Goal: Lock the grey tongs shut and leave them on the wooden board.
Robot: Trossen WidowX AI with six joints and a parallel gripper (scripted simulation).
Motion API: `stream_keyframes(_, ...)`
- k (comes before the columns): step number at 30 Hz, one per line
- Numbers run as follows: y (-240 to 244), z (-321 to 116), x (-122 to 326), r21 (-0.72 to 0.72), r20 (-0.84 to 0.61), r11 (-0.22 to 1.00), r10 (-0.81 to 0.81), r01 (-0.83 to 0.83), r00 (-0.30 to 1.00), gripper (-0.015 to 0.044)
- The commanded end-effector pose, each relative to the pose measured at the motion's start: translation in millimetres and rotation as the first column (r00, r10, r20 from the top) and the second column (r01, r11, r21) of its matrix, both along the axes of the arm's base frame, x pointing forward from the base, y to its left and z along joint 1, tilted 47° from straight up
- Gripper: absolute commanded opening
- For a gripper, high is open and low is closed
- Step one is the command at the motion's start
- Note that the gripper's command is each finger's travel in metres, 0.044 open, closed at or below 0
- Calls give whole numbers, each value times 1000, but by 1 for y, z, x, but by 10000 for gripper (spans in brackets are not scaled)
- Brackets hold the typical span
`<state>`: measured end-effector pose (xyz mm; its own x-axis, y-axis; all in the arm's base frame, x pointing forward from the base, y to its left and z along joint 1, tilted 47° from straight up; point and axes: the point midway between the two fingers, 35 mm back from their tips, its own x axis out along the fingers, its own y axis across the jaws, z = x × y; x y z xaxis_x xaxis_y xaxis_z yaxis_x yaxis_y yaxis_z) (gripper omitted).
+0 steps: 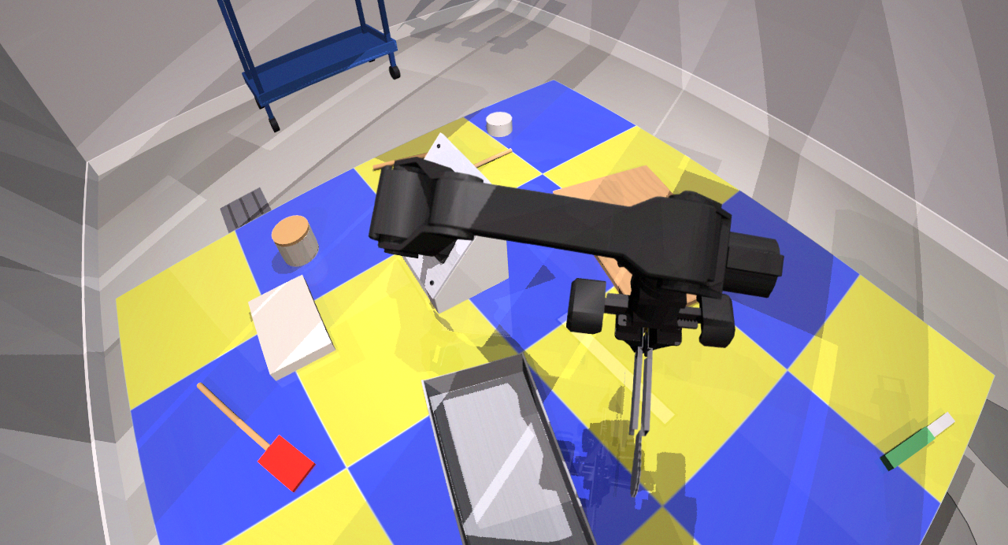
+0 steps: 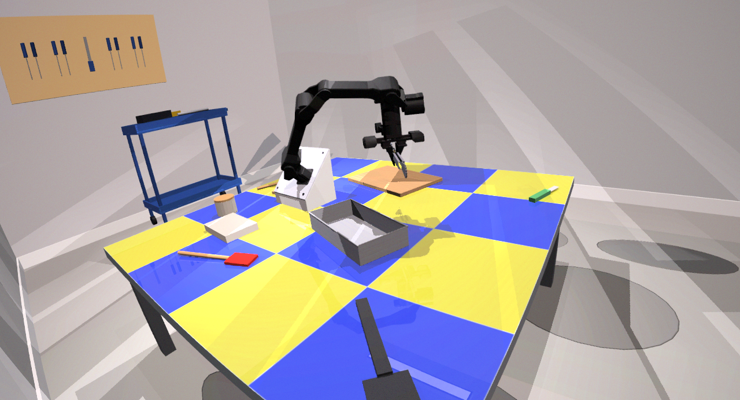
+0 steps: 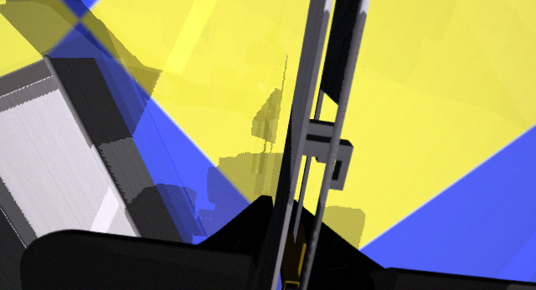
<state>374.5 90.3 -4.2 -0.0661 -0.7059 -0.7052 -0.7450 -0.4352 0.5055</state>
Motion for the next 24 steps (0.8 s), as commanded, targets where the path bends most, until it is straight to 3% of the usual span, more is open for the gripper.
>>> stream_keyframes(1,9,-6,0,22,-105,993,117,-115,988,-150)
stream_keyframes(12,24,-22,-4,118,-374,917,397,-382,838,-150)
stream_keyframes(24,38,-40,-10,298,-585,753,630,-587,511,-150)
